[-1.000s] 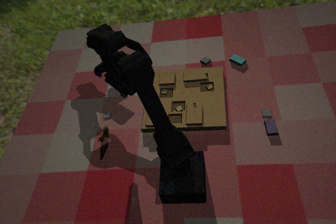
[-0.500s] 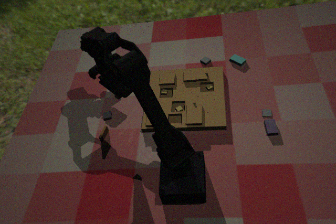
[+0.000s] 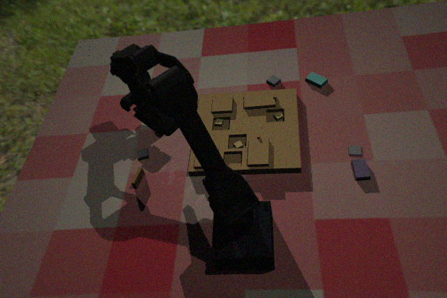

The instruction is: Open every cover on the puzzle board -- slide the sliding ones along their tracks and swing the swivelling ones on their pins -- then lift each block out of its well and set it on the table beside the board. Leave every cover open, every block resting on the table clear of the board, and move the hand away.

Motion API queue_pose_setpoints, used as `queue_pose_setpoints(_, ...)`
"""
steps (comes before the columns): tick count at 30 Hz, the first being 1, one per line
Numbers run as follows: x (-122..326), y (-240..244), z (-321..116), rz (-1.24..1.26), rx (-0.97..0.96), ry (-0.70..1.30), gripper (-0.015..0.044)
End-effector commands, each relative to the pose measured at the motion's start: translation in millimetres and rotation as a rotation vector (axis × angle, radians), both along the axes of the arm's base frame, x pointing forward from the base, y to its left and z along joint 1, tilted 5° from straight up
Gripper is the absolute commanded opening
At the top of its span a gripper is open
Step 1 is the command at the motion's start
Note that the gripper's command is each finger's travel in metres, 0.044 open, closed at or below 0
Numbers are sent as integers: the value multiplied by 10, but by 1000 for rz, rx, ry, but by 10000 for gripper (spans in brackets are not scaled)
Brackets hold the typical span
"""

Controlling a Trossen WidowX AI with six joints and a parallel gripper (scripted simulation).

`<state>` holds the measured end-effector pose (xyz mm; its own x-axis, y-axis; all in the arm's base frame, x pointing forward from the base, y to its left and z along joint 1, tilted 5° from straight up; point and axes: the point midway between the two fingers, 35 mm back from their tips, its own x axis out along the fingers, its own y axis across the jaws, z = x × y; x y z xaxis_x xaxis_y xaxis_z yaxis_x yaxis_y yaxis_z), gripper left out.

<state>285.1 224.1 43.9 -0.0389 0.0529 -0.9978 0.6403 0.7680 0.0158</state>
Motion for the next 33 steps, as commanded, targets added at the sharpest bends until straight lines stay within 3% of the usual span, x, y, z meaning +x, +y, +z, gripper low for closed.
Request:
queue_pose_setpoints(1,-17,5,-91,-5,0,8,80)
queue_pose_setpoints(33,-62,19,-611,-5,0,8,80)
